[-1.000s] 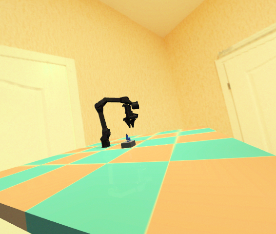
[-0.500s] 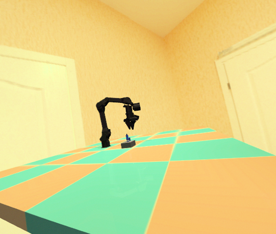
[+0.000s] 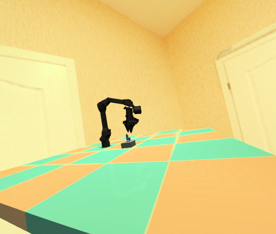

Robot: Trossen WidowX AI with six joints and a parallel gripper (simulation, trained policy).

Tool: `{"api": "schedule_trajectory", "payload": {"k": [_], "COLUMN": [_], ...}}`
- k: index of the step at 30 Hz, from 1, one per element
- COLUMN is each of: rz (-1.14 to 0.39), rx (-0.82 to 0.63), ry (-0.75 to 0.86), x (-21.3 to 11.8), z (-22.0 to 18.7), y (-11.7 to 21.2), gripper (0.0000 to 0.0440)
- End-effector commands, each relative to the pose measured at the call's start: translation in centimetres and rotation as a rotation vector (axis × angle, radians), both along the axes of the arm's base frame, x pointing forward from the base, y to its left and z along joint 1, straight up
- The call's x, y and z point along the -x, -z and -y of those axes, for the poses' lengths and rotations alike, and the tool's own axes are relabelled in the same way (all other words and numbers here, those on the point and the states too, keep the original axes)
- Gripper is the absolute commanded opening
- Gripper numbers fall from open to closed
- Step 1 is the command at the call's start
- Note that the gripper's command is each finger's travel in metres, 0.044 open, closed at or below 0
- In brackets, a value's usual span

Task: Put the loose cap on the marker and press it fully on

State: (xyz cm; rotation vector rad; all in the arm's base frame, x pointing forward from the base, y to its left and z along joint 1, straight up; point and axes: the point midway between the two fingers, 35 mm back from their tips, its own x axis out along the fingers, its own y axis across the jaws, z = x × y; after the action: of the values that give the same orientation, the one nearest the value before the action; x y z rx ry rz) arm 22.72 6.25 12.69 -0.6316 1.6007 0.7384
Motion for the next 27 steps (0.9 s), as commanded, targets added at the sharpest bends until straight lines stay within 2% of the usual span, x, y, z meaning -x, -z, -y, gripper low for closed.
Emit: {"api": "schedule_trajectory", "payload": {"k": [1,27], "rz": [-0.025,-0.086], "rx": [0.008,-0.002], "ry": [-0.009,-0.117], "x": [0.2,1.2], "z": [0.5,1.7], "y": [0.7,5.9], "gripper": [0.0297,0.0246]}}
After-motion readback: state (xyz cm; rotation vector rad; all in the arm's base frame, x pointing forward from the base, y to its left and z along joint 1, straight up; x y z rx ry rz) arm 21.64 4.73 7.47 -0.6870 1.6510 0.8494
